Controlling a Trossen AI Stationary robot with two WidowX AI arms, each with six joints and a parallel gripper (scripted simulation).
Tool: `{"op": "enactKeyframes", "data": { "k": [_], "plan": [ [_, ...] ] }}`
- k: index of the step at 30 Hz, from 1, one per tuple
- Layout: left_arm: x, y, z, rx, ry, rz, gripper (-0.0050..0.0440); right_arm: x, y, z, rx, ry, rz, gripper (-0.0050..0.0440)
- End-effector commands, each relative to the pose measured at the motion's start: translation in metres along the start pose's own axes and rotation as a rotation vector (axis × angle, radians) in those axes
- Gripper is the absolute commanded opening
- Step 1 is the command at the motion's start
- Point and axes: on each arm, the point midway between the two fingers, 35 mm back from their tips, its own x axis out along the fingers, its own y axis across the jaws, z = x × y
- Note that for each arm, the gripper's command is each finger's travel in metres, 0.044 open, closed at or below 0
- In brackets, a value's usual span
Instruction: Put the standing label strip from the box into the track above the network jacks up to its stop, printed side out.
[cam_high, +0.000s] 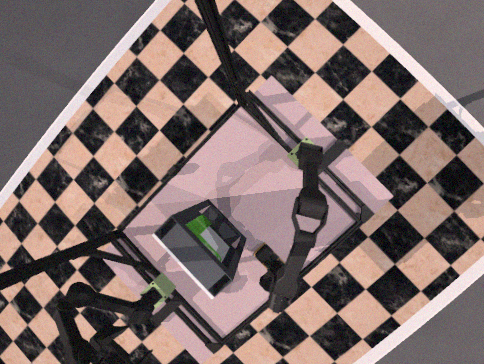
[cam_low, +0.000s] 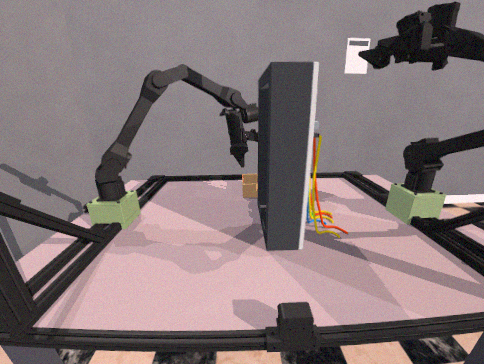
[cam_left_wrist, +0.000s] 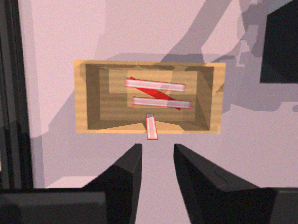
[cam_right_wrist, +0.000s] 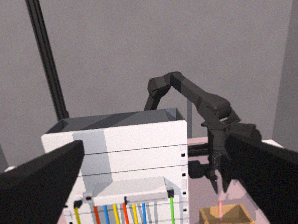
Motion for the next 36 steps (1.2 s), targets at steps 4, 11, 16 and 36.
{"op": "enactKeyframes", "data": {
  "k": [4, 11, 16, 36],
  "plan": [
    [-0.009, 0.005, 0.006, 0.002, -0.018, 0.009, 0.01, -0.003, 0.008, 0.006, -0.068, -0.008, 0.021, 0.044],
    [0.002, 0.002, 0.0, 0.002, -0.001, -0.002, 0.01, -0.002, 0.006, 0.004, -0.054, -0.005, 0.021, 0.044],
    [0.018, 0.002, -0.003, 0.002, -0.001, -0.002, 0.01, -0.002, 0.006, 0.004, -0.054, -0.005, 0.021, 0.044],
    [0.034, 0.004, -0.001, 0.002, -0.022, 0.011, 0.01, -0.002, 0.006, 0.004, -0.054, -0.005, 0.021, 0.044]
  ]
}}
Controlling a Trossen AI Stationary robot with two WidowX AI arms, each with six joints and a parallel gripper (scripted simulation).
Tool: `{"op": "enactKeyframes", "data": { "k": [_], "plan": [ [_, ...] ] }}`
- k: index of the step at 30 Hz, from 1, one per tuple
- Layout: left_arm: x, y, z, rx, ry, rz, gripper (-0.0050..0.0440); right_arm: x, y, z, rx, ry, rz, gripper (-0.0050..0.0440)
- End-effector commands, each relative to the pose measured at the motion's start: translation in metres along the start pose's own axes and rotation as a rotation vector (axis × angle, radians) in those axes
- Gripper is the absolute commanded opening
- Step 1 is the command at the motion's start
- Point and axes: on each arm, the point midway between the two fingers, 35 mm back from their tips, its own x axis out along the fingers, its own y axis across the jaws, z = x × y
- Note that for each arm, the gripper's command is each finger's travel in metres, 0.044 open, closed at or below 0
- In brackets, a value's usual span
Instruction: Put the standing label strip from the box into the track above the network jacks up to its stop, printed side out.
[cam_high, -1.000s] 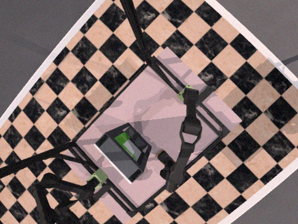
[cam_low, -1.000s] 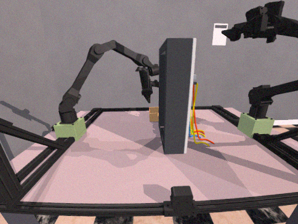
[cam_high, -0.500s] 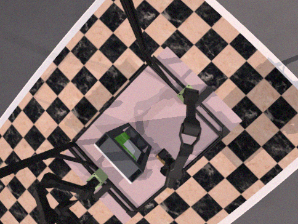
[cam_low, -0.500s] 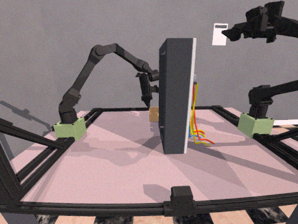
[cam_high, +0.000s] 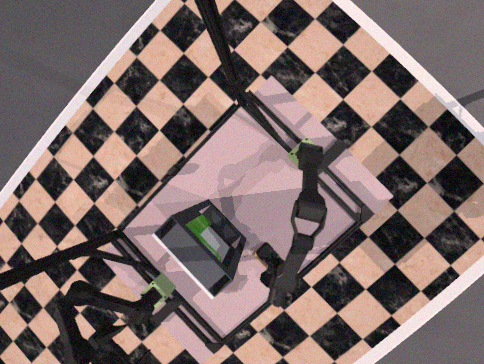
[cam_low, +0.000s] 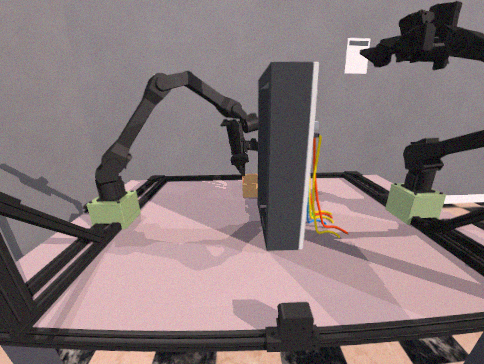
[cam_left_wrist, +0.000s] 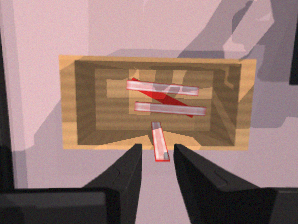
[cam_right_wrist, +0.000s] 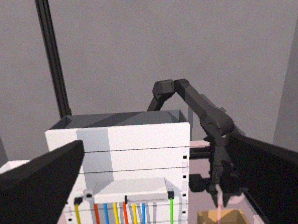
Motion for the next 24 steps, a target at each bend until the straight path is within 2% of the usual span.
{"op": "enactKeyframes", "data": {
  "k": [1, 4, 6, 8, 21, 24],
  "plan": [
    [-0.0005, 0.0001, 0.0027, 0.002, -0.012, 0.005, 0.01, -0.0003, 0.0011, 0.0029, -0.012, -0.002, 0.002, 0.044],
    [0.0037, -0.0014, 0.0005, 0.001, -0.002, -0.001, 0.01, -0.0003, 0.0011, 0.0029, -0.012, -0.002, 0.002, 0.044],
    [0.0065, -0.0025, -0.0012, 0.0, 0.006, -0.006, 0.0055, -0.0003, 0.0011, 0.0029, -0.012, -0.002, 0.002, 0.044],
    [-0.0023, 0.0006, 0.0032, 0.002, -0.014, 0.008, 0.0055, -0.0003, 0.0011, 0.0029, -0.012, -0.002, 0.002, 0.044],
    [-0.0023, 0.0006, 0.0032, 0.002, -0.014, 0.008, 0.0055, -0.0003, 0.0011, 0.0029, -0.012, -0.002, 0.002, 0.044],
    [-0.0023, 0.0006, 0.0032, 0.002, -0.014, 0.008, 0.0035, -0.0003, 0.0011, 0.0029, -0.012, -0.002, 0.002, 0.044]
  ]
}}
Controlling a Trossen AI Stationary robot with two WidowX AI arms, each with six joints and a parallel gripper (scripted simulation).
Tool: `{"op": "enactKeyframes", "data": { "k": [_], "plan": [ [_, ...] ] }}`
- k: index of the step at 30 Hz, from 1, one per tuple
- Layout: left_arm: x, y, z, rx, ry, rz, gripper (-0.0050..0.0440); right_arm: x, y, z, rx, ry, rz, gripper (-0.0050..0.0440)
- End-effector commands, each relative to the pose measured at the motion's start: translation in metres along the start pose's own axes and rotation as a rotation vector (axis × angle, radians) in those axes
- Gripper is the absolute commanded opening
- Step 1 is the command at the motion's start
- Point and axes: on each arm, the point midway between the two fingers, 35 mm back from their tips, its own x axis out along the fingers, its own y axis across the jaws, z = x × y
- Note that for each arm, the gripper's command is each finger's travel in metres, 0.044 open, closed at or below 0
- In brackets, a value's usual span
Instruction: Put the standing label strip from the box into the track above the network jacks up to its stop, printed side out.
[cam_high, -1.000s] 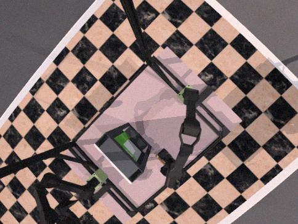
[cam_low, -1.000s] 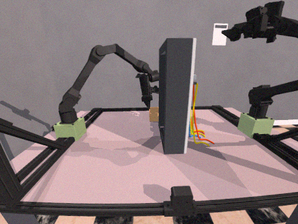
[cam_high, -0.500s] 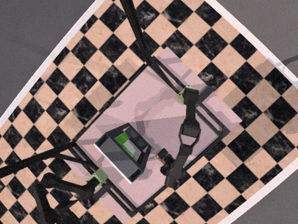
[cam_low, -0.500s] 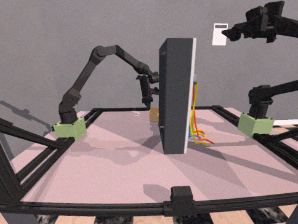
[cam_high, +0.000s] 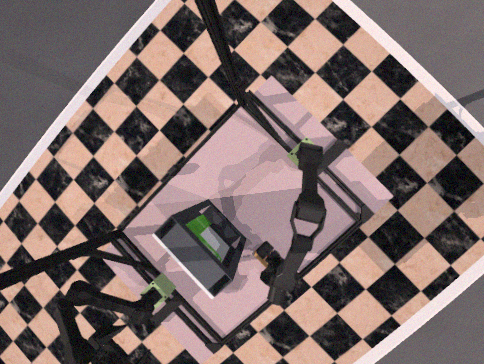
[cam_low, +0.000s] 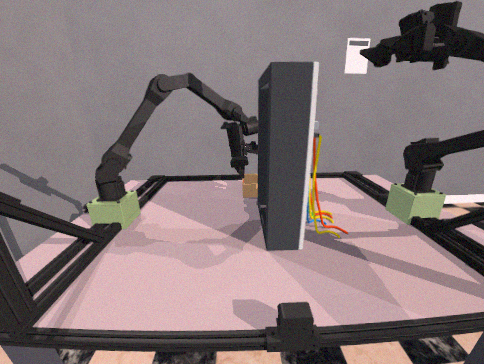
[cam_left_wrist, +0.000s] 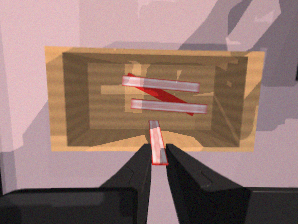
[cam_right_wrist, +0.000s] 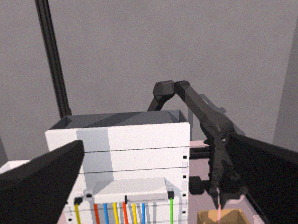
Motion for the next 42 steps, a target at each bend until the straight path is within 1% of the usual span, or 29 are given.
{"op": "enactKeyframes", "data": {
  "k": [1, 3, 5, 8, 22, 25, 28, 31, 39, 42],
  "plan": [
    [-0.012, 0.002, 0.007, 0.003, -0.03, 0.018, 0.0028, 0.0, 0.001, 0.003, -0.012, -0.002, 0.002, 0.044],
    [-0.012, 0.002, 0.007, 0.003, -0.03, 0.018, 0.0015, 0.0, 0.001, 0.003, -0.012, -0.002, 0.002, 0.044],
    [-0.012, 0.002, 0.007, 0.003, -0.03, 0.018, 0.0015, 0.0, 0.001, 0.003, -0.012, -0.002, 0.002, 0.044],
    [-0.012, 0.002, 0.007, 0.003, -0.03, 0.018, 0.0, 0.0, 0.001, 0.003, -0.012, -0.002, 0.002, 0.044],
    [-0.012, 0.002, 0.007, 0.003, -0.03, 0.018, -0.0005, 0.0, 0.001, 0.003, -0.012, -0.002, 0.002, 0.044],
    [-0.013, 0.002, 0.007, 0.002, -0.03, 0.017, -0.0027, 0.0, 0.001, 0.003, -0.012, -0.002, 0.002, 0.044],
    [-0.032, 0.005, 0.011, 0.004, -0.053, 0.031, -0.005, 0.0, 0.001, 0.003, -0.012, -0.002, 0.002, 0.044],
    [-0.045, 0.005, 0.01, 0.005, -0.053, 0.031, -0.005, 0.0, 0.001, 0.003, -0.012, -0.002, 0.002, 0.044],
    [-0.051, 0.004, 0.011, 0.006, -0.053, 0.03, -0.005, 0.0, 0.001, 0.003, -0.012, -0.002, 0.002, 0.044],
    [-0.061, 0.004, 0.013, 0.006, -0.053, 0.031, -0.005, 0.0, 0.001, 0.003, -0.012, -0.002, 0.002, 0.044]
  ]
}}
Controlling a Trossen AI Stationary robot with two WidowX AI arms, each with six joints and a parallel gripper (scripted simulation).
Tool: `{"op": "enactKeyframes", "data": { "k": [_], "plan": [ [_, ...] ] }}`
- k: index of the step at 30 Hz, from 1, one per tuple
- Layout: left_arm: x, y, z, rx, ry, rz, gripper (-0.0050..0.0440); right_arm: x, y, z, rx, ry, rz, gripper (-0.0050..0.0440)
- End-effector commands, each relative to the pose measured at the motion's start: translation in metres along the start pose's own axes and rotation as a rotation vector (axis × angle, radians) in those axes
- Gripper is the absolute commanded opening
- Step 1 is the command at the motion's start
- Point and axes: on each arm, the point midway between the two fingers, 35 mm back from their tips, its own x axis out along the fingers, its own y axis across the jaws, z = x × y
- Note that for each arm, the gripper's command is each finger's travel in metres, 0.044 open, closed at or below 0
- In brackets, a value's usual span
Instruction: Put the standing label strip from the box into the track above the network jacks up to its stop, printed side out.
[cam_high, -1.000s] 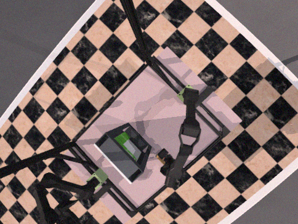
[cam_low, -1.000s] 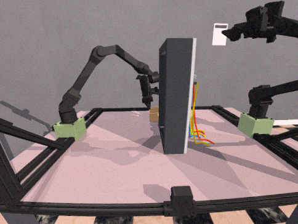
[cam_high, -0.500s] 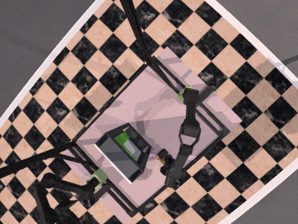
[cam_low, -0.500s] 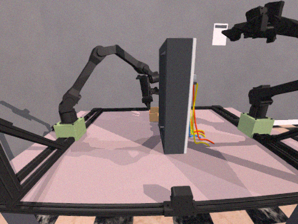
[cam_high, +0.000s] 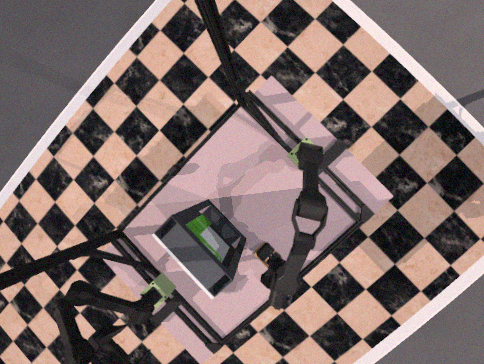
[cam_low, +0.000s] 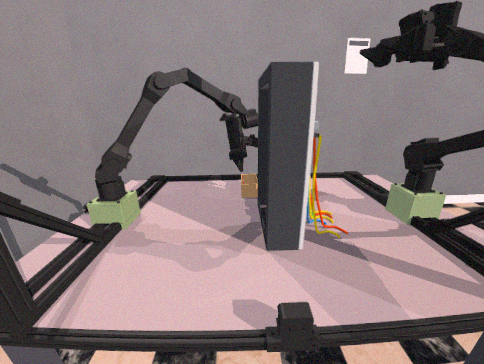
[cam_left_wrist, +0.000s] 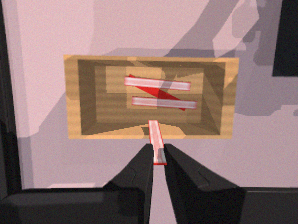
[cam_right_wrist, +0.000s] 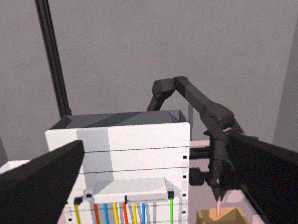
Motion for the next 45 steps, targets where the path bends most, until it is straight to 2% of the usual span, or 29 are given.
{"op": "enactKeyframes", "data": {
  "k": [1, 5, 9, 12, 17, 29, 45],
  "plan": [
    [-0.038, 0.004, 0.013, 0.008, -0.063, 0.037, -0.005, 0.0, 0.001, 0.003, -0.012, -0.002, 0.002, 0.044],
    [-0.059, 0.003, 0.015, 0.008, -0.063, 0.037, -0.005, 0.0, 0.001, 0.003, -0.012, -0.002, 0.002, 0.044],
    [-0.069, 0.003, 0.015, 0.008, -0.063, 0.037, -0.005, 0.0, 0.001, 0.003, -0.012, -0.002, 0.002, 0.044],
    [-0.055, 0.005, 0.013, 0.006, -0.034, 0.019, -0.005, 0.0, 0.001, 0.003, -0.012, -0.002, 0.002, 0.044],
    [-0.055, 0.01, 0.013, 0.005, -0.034, 0.021, -0.005, 0.0, 0.001, 0.003, -0.012, -0.002, 0.002, 0.044],
    [-0.056, 0.049, 0.016, 0.006, -0.036, 0.022, -0.005, 0.0, 0.001, 0.003, -0.012, -0.002, 0.002, 0.044],
    [-0.06, 0.053, 0.017, 0.019, -0.041, 0.043, -0.005, 0.0, 0.001, 0.003, -0.012, -0.002, 0.002, 0.044]
  ]
}}
